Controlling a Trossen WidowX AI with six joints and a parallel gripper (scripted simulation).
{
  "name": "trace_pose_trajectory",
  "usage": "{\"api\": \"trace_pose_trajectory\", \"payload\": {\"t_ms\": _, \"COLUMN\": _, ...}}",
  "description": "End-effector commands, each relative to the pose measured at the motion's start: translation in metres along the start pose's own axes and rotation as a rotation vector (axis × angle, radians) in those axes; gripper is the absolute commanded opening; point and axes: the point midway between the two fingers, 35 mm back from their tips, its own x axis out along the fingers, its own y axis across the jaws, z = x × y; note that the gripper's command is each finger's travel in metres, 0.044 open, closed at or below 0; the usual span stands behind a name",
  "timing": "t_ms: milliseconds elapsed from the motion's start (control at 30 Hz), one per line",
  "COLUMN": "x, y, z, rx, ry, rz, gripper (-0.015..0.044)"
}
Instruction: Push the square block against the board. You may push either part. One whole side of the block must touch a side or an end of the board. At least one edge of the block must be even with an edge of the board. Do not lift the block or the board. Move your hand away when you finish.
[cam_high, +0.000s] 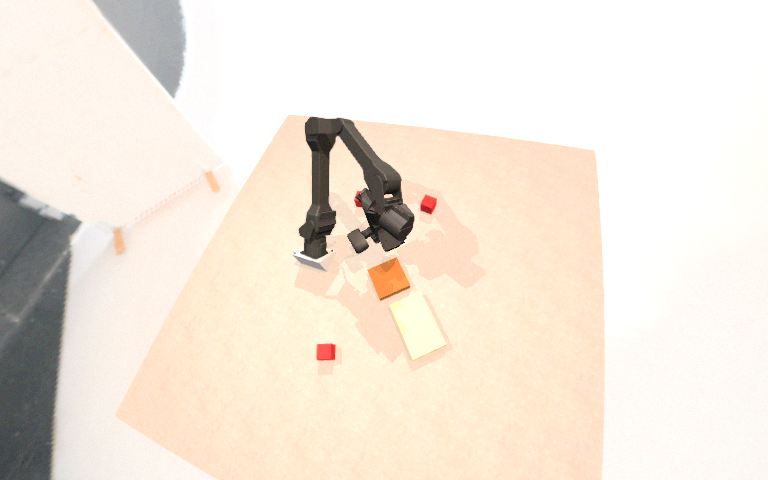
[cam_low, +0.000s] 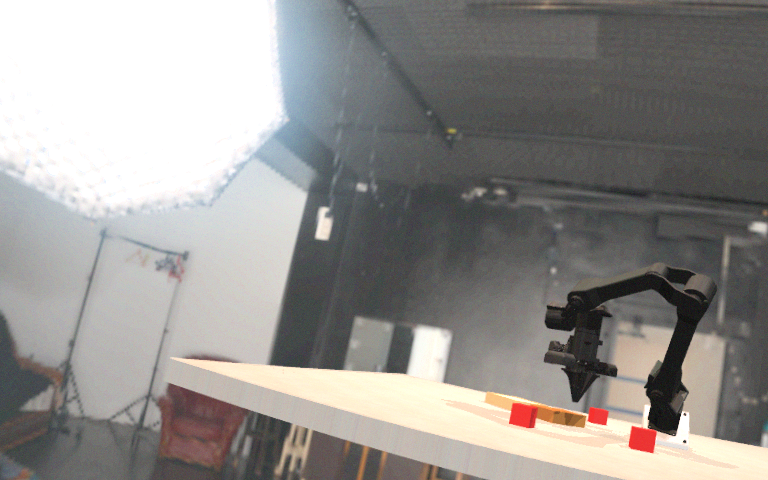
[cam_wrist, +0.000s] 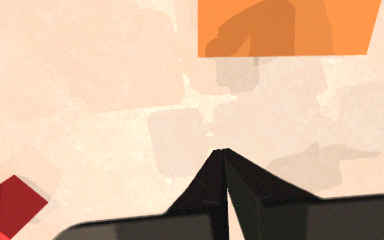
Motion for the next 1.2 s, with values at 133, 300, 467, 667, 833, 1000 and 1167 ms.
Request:
{"api": "trace_pose_trajectory", "payload": {"t_ms": 133, "x": -0.002, "y": -0.015, "z": 0.018, "rx": -0.196, "ry": -0.009, "rz": -0.01, "gripper": 0.0}}
{"api": "trace_pose_trajectory", "payload": {"t_ms": 300, "x": -0.003, "y": -0.027, "z": 0.031, "rx": -0.364, "ry": -0.012, "rz": -0.018, "gripper": 0.0}}
{"api": "trace_pose_trajectory", "payload": {"t_ms": 467, "x": -0.004, "y": -0.041, "z": 0.043, "rx": -0.533, "ry": -0.011, "rz": -0.024, "gripper": 0.0}}
{"api": "trace_pose_trajectory", "payload": {"t_ms": 667, "x": -0.005, "y": -0.059, "z": 0.055, "rx": -0.736, "ry": -0.007, "rz": -0.028, "gripper": 0.0}}
{"api": "trace_pose_trajectory", "payload": {"t_ms": 833, "x": -0.005, "y": -0.074, "z": 0.064, "rx": -0.906, "ry": -0.002, "rz": -0.029, "gripper": 0.0}}
{"api": "trace_pose_trajectory", "payload": {"t_ms": 1000, "x": -0.005, "y": -0.09, "z": 0.072, "rx": -1.076, "ry": 0.004, "rz": -0.027, "gripper": 0.0}}
{"api": "trace_pose_trajectory", "payload": {"t_ms": 1167, "x": -0.004, "y": -0.107, "z": 0.078, "rx": -1.248, "ry": 0.01, "rz": -0.021, "gripper": 0.0}}
